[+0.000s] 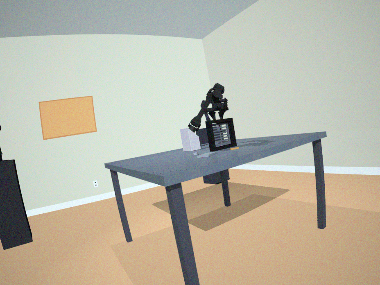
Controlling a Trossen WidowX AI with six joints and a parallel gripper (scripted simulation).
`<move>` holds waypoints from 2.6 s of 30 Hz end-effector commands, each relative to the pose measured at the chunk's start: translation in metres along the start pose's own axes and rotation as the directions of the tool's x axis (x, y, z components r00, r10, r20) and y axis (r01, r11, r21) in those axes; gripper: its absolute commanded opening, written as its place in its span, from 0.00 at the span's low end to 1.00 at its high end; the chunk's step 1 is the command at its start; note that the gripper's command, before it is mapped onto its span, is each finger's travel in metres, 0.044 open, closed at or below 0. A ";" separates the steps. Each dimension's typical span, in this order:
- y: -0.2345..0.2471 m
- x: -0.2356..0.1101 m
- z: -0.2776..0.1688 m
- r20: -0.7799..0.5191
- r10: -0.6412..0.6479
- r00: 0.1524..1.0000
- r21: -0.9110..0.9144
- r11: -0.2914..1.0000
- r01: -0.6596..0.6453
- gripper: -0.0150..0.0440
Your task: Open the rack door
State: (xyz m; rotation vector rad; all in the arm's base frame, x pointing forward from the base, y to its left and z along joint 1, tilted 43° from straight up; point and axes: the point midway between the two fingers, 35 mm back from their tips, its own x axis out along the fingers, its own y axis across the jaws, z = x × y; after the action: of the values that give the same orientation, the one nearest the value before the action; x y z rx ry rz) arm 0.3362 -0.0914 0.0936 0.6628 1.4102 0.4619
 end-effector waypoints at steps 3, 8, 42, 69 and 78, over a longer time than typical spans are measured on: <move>0.001 0.011 0.000 0.001 0.004 1.000 0.007 1.000 -0.004 0.74; 0.001 0.019 -0.001 0.001 0.004 1.000 0.007 1.000 -0.004 0.74; 0.002 0.045 -0.003 0.001 0.006 1.000 0.006 1.000 -0.006 0.32; 0.002 0.046 -0.003 0.001 0.006 1.000 -0.786 0.618 -0.003 0.28; 0.002 0.046 -0.003 0.001 0.006 1.000 -0.975 0.221 0.000 0.28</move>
State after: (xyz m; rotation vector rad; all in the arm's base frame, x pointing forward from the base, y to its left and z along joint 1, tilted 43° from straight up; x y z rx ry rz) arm 0.3393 -0.0599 0.0609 -0.2960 0.8924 1.1497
